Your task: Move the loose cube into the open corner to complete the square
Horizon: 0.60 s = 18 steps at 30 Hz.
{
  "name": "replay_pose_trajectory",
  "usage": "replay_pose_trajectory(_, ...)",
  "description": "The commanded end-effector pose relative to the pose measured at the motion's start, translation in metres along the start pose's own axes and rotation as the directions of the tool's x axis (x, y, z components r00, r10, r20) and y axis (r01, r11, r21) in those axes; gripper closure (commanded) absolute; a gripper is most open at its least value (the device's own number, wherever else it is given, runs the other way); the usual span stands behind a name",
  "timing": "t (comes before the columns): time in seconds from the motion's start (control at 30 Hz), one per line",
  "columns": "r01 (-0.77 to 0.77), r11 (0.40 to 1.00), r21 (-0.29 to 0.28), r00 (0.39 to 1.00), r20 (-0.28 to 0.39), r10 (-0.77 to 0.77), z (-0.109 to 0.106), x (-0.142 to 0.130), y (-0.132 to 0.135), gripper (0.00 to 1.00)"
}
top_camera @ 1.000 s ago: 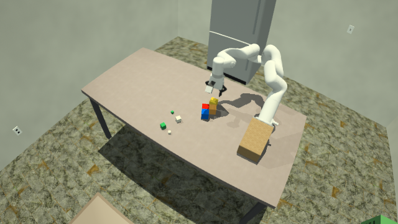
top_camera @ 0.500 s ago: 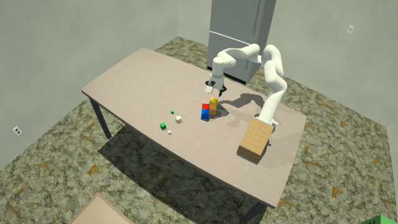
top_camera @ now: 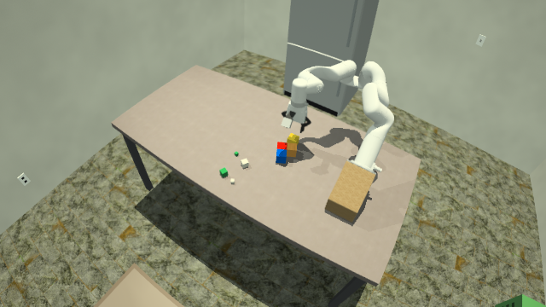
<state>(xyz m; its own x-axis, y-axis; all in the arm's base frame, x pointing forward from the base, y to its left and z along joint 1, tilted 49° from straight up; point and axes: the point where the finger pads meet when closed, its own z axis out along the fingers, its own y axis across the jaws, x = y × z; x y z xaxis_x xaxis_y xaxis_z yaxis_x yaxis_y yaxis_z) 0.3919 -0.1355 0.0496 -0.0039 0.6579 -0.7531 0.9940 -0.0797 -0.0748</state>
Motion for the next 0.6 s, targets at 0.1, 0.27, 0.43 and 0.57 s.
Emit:
replay_pose_trajectory(0.1, 0.001, 1.000, -0.004, 1.000, -0.001, -0.001, 0.003, 0.000, 0.001, 0.18)
replay_pose_trajectory(0.27, 0.001, 1.000, -0.004, 1.000, -0.001, -0.001, 0.008, 0.000, 0.001, 0.18)
replay_pose_trajectory(0.43, 0.001, 1.000, -0.004, 1.000, -0.001, -0.001, 0.012, 0.000, 0.001, 0.18)
replay_pose_trajectory(0.57, 0.001, 1.000, -0.004, 1.000, -0.001, -0.001, 0.018, 0.000, 0.001, 0.18)
